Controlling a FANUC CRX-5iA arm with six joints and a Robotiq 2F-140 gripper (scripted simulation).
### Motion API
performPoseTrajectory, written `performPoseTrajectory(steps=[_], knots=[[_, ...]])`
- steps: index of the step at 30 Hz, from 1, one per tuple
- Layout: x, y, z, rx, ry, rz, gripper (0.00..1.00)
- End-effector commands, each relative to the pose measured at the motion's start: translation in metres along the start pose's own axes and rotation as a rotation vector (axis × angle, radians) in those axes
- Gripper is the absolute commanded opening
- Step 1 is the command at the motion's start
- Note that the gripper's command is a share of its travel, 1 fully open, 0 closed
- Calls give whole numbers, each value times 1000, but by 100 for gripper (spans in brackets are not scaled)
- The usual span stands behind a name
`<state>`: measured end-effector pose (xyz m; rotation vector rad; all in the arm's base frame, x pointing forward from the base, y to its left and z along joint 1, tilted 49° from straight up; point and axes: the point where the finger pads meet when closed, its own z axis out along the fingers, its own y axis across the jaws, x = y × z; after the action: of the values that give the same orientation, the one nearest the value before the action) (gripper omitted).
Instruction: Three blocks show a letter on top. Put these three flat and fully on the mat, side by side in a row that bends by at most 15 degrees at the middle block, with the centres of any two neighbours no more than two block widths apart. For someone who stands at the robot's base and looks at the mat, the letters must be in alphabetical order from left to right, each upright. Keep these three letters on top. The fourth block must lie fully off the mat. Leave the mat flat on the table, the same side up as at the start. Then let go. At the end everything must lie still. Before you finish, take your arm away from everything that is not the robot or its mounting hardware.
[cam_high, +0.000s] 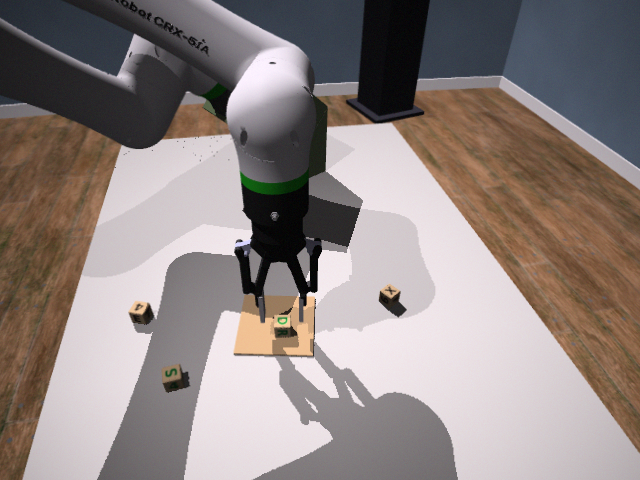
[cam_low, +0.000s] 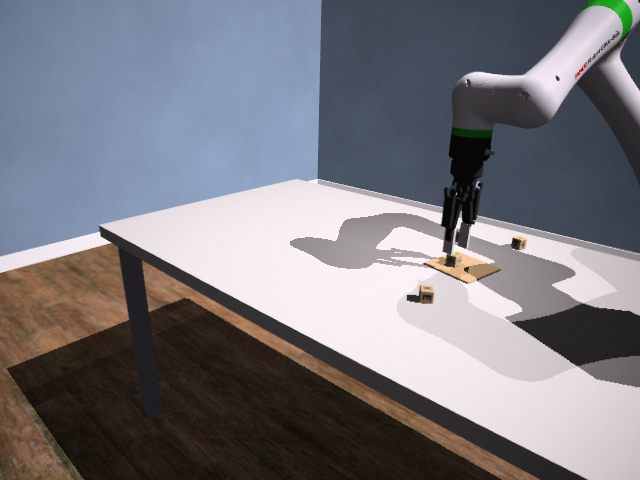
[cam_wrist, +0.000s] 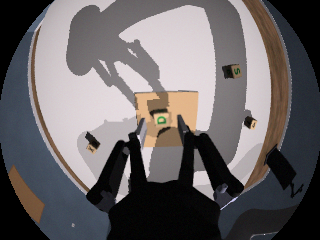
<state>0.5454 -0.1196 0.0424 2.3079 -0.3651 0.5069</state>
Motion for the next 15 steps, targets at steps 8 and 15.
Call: performPoseTrajectory(steps=[8,15], knots=[[0,0,6,0,0,0,40],[0,0,21,0,0,0,40]])
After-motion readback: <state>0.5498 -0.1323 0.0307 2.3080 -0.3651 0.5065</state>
